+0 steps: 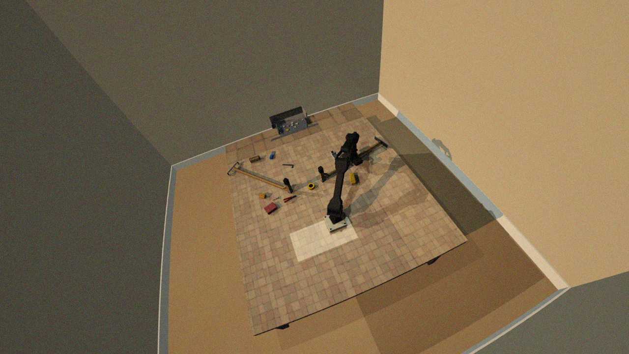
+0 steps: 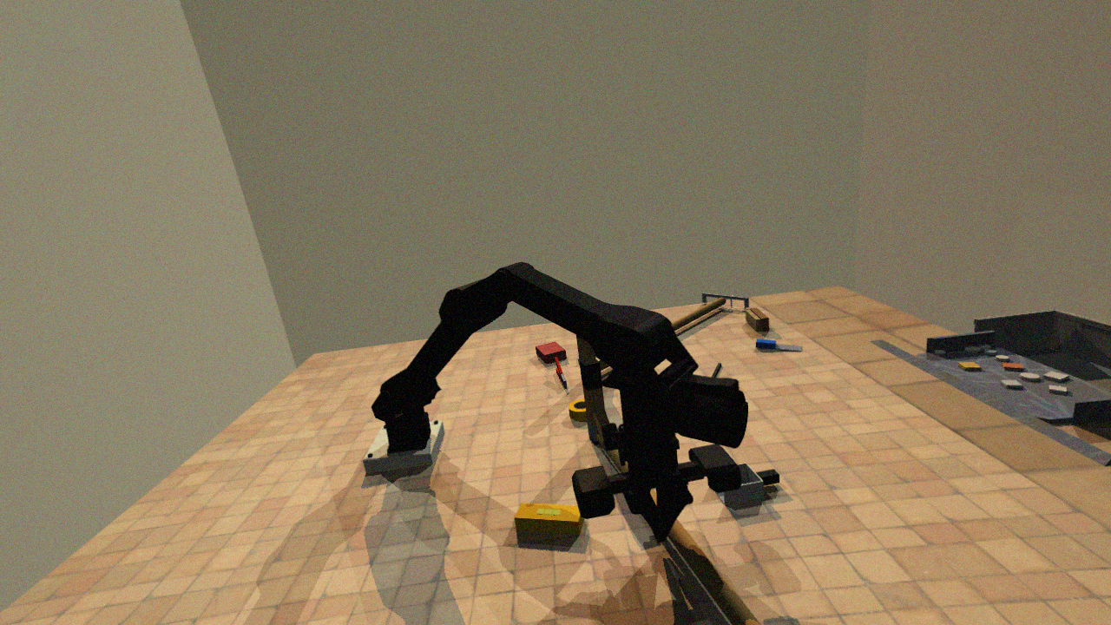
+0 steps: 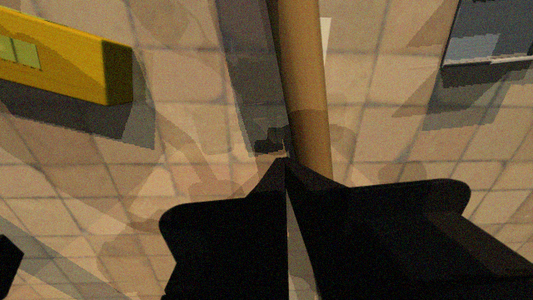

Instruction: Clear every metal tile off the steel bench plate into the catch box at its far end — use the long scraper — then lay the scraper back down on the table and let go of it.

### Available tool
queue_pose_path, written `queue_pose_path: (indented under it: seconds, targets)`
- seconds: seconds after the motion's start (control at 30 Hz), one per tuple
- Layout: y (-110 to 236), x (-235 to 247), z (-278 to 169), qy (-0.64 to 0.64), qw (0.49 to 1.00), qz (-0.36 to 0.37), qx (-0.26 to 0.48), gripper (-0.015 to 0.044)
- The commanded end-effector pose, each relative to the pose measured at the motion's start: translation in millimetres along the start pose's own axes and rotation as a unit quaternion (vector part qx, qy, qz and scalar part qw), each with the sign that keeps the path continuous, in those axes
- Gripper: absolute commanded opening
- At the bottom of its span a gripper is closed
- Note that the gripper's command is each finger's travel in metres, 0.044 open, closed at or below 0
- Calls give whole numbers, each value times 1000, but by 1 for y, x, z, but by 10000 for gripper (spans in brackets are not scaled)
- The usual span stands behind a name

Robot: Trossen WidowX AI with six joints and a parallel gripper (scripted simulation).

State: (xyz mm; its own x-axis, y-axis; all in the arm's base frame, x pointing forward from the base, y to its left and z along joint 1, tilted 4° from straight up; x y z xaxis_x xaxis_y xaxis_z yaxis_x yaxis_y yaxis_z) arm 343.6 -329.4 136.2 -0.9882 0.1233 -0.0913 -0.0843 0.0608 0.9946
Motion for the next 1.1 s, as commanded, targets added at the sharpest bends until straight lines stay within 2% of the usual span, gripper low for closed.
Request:
queue_pose_path:
  seconds: [0.0, 1.07]
  targets:
    - [1, -6, 1, -1, 1000, -4, 3, 0]
    - [-1, -35, 11, -1, 1000, -7, 4, 0]
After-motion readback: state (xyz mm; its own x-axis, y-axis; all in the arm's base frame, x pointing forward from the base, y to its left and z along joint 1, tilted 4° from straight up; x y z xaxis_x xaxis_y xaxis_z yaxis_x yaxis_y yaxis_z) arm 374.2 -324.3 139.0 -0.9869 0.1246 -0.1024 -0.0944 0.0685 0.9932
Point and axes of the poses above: the point midway between the two fingers, 35 mm back from their tips, its own y axis back along the fingers, its own x axis across the jaws, z = x × y, the point moved 7 cm from there along y, back along the fingers, and after that the axes turned 8 degrees about -y, right-handed, at the moved point
